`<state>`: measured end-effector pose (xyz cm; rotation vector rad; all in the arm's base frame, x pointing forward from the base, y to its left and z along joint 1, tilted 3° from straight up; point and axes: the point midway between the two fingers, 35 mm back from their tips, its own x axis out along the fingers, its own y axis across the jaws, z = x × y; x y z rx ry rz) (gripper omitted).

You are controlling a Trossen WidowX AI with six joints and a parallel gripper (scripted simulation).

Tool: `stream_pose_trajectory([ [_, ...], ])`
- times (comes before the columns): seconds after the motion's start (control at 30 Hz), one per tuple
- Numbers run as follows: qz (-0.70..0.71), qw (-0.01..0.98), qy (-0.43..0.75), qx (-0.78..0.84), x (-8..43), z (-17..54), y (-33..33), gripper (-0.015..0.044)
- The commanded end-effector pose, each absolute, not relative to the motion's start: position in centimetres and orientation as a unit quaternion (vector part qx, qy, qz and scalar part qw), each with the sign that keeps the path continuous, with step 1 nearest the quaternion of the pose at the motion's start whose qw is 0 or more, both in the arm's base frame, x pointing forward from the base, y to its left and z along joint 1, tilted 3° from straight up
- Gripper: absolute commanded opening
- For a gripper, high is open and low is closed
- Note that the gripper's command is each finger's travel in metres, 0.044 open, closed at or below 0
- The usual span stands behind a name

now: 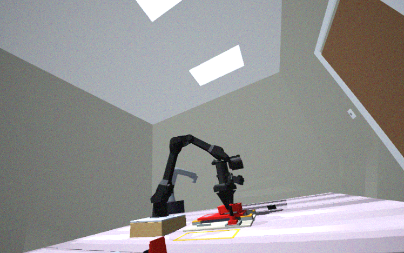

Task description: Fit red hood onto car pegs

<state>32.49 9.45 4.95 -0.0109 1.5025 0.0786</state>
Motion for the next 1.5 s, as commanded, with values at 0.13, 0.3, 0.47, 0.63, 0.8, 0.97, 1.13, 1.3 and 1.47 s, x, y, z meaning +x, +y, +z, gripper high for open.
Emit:
stream_pose_trajectory([
  [0.13, 0.036, 0.73, 0.683, -0.003, 32.5, 4.6, 9.5, 0.0],
  [0.3, 0.036, 0.73, 0.682, -0.005, 32.5, 4.7, 9.5, 0.0],
  [0.47, 0.036, 0.73, 0.683, -0.005, 32.5, 4.7, 9.4, 0.0105],
  [0.63, 0.036, 0.73, 0.683, -0.005, 32.5, 4.7, 9.4, 0.0236],
  [0.8, 0.036, 0.73, 0.683, -0.005, 32.5, 4.7, 9.4, 0.0367],
  [0.97, 0.036, 0.73, 0.683, -0.005, 32.5, 4.7, 9.4, 0.044],
  [1.13, 0.036, 0.73, 0.683, -0.005, 32.5, 6.5, 9.4, 0.044],
  [1.3, 0.036, 0.729, 0.683, -0.004, 32.2, 11.0, 9.2, 0.044],
  [1.47, 0.037, 0.729, 0.683, -0.004, 32.1, 11.7, 9.1, 0.044],
])
